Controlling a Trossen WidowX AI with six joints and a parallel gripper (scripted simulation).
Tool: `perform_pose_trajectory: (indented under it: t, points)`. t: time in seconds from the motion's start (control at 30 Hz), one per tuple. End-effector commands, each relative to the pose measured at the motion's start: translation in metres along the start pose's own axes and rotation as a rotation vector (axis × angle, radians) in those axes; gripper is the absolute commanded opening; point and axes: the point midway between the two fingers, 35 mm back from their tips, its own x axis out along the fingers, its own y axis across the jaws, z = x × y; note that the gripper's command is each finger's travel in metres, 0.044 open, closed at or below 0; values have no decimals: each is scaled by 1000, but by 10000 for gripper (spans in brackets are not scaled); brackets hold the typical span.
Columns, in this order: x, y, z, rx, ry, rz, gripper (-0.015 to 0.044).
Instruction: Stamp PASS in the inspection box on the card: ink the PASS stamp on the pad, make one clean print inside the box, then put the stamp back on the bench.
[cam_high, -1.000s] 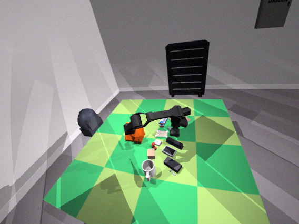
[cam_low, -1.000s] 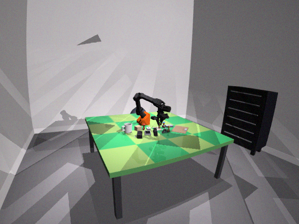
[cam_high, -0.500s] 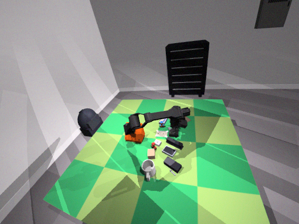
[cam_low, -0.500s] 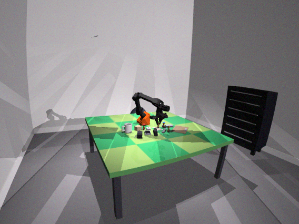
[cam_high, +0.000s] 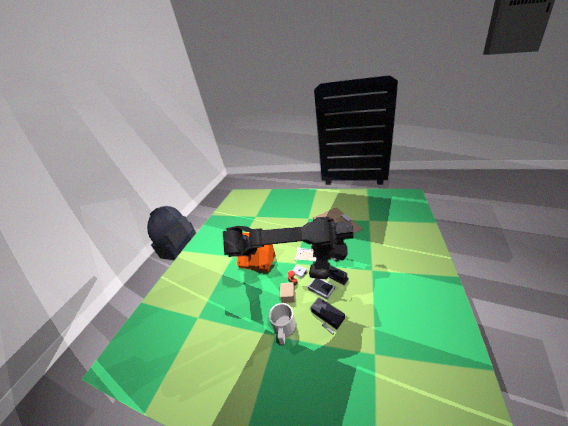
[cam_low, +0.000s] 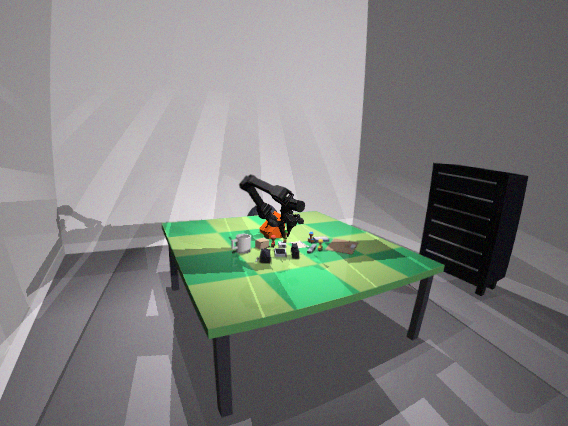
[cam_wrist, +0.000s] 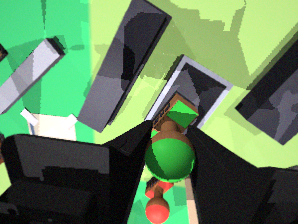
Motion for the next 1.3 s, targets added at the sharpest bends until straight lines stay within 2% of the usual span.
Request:
perform_pose_trajectory:
  t: [0.0, 1.27]
  points:
    - [-1, -15, -8, -7, -2, -5, 0]
    - [22, -18, -8, -4, -3, -3, 0]
